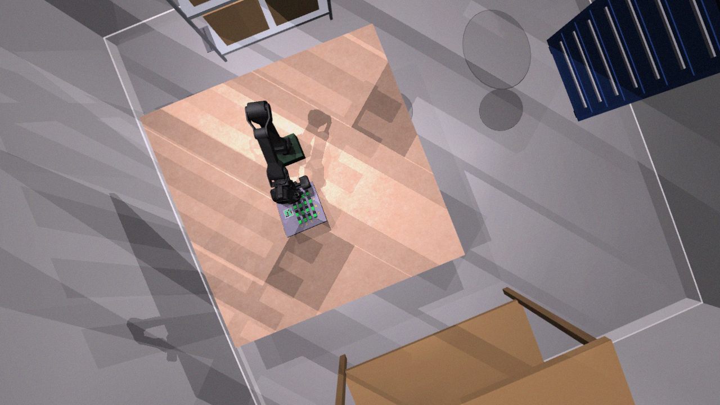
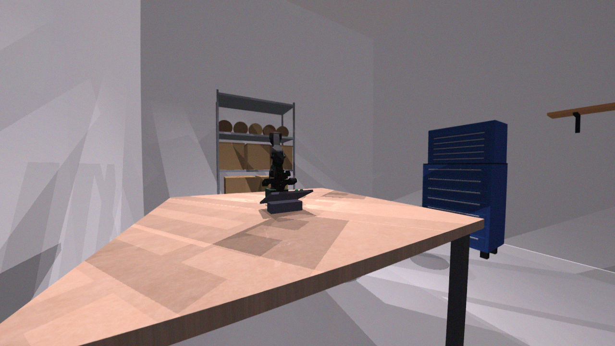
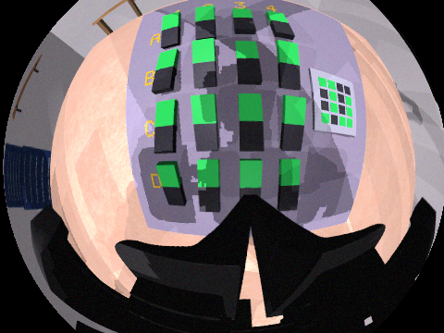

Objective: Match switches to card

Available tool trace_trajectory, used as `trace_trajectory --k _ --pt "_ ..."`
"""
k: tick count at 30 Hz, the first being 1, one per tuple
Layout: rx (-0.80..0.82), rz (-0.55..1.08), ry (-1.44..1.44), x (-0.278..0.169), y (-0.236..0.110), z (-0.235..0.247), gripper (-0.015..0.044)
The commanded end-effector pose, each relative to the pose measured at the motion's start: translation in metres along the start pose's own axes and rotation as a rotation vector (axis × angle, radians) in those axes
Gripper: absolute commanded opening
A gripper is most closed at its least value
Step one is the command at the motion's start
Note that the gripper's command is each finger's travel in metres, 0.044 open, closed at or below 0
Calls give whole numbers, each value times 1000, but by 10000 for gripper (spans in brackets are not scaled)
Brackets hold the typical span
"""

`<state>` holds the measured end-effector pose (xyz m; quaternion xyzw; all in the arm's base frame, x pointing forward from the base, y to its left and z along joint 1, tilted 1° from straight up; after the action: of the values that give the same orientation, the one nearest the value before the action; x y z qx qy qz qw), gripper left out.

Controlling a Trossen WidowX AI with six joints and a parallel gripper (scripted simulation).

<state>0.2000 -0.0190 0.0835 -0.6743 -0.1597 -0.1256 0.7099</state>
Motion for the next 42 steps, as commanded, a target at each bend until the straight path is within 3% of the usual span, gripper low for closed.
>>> trace_trajectory --k 1,10,17,27,32,42 --pt "-1 -1 3 0 1 0 0" --pt "0 -1 0 1 -1 0 0" --pt "-4 27 3 4 -63 0 0" --pt "-7 27 2 6 -63 -26 0" --pt "-5 2 2 3 -30 -27 0" --pt "-4 0 2 2 -18 -27 0"
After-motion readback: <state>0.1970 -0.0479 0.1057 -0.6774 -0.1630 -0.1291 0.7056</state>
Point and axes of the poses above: the point midway between the two fingers, 35 mm back from their tips, its own y axis out along the fingers, its own z axis across the jaws, x = y × z, the point moved 7 cm from there along -y, back along the fingers, and after that the axes turned 4 degrees about y, right-handed, at the moved point
